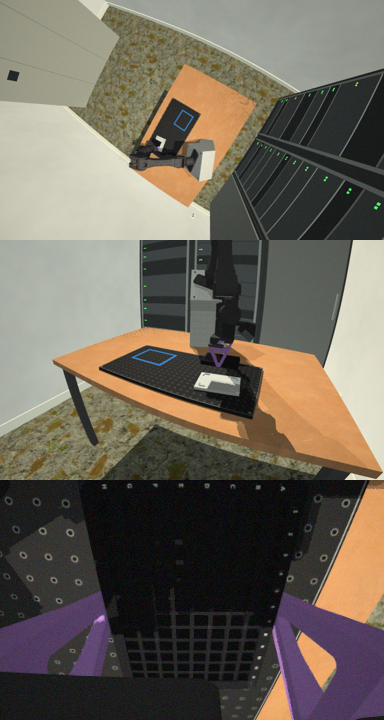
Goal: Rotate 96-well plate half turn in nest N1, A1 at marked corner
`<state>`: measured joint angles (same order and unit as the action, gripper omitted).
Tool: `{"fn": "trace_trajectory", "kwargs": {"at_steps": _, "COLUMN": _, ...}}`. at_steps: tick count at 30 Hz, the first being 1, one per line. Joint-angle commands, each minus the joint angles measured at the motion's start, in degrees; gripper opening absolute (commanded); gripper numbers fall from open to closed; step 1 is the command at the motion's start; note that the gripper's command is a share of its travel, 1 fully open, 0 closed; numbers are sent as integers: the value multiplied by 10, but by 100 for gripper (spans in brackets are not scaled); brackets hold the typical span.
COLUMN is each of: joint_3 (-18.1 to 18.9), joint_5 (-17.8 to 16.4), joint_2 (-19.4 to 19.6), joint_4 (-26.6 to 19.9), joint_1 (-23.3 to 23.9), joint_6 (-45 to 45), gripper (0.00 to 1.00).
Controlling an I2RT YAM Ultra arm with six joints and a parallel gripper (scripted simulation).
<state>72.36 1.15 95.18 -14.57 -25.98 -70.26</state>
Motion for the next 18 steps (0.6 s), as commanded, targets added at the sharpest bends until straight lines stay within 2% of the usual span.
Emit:
{"fn": "trace_trajectory", "kwargs": {"at_steps": 1, "joint_3": 12, "joint_5": -4, "joint_2": -9, "joint_4": -2, "joint_1": 7, "joint_6": -44, "gripper": 0}}
{"fn": "trace_trajectory", "kwargs": {"at_steps": 4, "joint_3": 3, "joint_5": -1, "joint_2": -5, "joint_4": 0, "joint_1": 2, "joint_6": -41, "gripper": 0}}
{"fn": "trace_trajectory", "kwargs": {"at_steps": 5, "joint_3": 16, "joint_5": -4, "joint_2": -7, "joint_4": -4, "joint_1": 8, "joint_6": -44, "gripper": 0}}
{"fn": "trace_trajectory", "kwargs": {"at_steps": 18, "joint_3": 16, "joint_5": -5, "joint_2": -3, "joint_4": -8, "joint_1": 8, "joint_6": -45, "gripper": 0}}
